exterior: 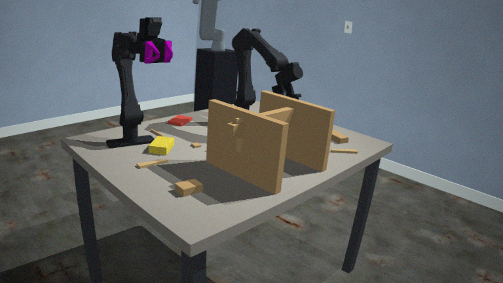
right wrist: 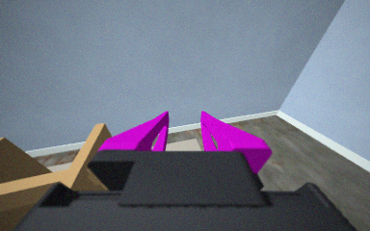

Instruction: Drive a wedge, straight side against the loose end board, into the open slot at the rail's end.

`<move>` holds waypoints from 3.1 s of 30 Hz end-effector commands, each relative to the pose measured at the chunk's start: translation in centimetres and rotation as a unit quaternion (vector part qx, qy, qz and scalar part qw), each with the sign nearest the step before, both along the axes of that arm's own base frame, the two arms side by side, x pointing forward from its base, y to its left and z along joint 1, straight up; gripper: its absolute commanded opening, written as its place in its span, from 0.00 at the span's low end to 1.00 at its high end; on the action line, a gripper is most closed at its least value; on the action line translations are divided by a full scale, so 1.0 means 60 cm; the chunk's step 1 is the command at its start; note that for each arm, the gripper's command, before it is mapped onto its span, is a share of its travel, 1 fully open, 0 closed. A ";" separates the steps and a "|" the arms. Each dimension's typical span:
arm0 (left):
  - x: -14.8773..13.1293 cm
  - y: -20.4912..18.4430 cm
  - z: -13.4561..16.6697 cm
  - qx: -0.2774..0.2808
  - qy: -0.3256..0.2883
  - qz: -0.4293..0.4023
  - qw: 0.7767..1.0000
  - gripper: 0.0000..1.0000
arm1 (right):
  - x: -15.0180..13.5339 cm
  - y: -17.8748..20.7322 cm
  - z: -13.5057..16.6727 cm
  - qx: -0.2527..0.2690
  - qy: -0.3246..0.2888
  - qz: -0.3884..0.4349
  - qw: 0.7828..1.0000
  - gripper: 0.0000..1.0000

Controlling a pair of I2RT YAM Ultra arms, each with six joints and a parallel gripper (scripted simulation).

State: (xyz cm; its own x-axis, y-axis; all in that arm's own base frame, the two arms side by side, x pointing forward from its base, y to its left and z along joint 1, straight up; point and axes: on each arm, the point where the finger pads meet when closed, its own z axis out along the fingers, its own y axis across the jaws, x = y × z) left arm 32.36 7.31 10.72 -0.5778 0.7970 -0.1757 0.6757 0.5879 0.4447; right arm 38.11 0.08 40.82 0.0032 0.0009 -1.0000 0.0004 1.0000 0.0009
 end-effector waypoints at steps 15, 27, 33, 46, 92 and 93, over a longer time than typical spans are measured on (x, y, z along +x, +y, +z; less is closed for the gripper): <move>0.130 0.037 0.159 -0.101 -0.323 0.234 0.912 0.02 | -0.003 0.005 0.027 -0.002 -0.013 0.002 1.000 0.41; 0.175 0.015 0.307 -0.227 -0.488 0.286 0.793 0.02 | -0.003 0.005 0.027 -0.002 -0.013 0.002 1.000 0.41; 0.173 0.000 0.384 -0.309 -0.549 0.300 0.717 0.02 | -0.003 0.005 0.027 -0.002 -0.013 0.002 1.000 0.41; 0.210 -0.076 0.392 -0.315 -0.577 0.319 0.682 0.02 | -0.003 0.005 0.027 -0.002 -0.013 0.002 1.000 0.41; 0.223 -0.123 0.360 -0.345 -0.558 0.300 0.692 0.02 | -0.003 0.005 0.027 -0.002 -0.013 0.002 1.000 0.41; 0.222 -0.127 0.340 -0.341 -0.553 0.300 0.699 0.02 | -0.003 0.005 0.027 -0.002 -0.013 0.002 1.000 0.41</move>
State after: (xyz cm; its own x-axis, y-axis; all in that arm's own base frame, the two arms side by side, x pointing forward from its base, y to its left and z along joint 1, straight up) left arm 45.62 -0.46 31.67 0.0109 -0.0128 -0.9999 -0.3133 0.9495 -0.0156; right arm 38.11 0.08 40.82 0.0031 0.0009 -1.0000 0.0004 1.0000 0.0009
